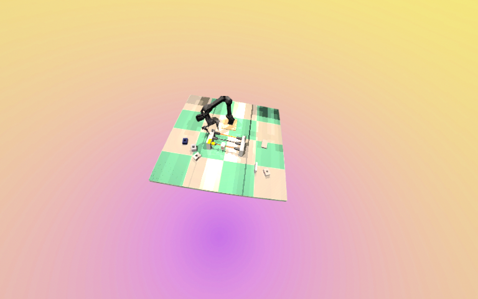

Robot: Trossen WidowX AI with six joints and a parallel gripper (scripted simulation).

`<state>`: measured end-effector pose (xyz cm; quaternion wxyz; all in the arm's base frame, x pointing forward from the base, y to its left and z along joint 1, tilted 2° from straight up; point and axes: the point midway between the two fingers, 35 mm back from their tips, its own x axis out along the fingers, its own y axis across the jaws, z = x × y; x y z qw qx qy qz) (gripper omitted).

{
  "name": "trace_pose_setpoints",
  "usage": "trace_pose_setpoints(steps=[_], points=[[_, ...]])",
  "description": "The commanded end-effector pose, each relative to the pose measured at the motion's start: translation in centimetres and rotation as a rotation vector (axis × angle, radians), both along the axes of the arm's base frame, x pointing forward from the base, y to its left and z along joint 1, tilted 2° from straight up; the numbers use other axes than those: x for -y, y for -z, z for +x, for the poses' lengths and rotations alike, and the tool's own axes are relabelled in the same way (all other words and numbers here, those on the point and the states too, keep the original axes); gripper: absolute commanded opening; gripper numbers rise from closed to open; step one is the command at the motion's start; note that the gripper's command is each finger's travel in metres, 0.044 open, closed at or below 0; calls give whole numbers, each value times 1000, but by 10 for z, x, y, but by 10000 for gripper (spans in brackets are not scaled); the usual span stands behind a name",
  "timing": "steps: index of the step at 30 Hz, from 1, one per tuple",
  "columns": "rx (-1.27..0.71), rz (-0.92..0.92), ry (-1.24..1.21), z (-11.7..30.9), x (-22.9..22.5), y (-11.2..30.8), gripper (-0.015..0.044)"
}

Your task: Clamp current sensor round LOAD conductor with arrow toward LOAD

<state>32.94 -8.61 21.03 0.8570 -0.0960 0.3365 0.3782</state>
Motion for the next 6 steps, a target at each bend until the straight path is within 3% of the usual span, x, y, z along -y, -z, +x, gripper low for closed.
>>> trace_pose_setpoints(steps=[1,5,6], points=[[-16,1,12,0,0,1,440],[-228,52,165,6,-15,6,440],[-103,28,74,1,-4,4,440]])
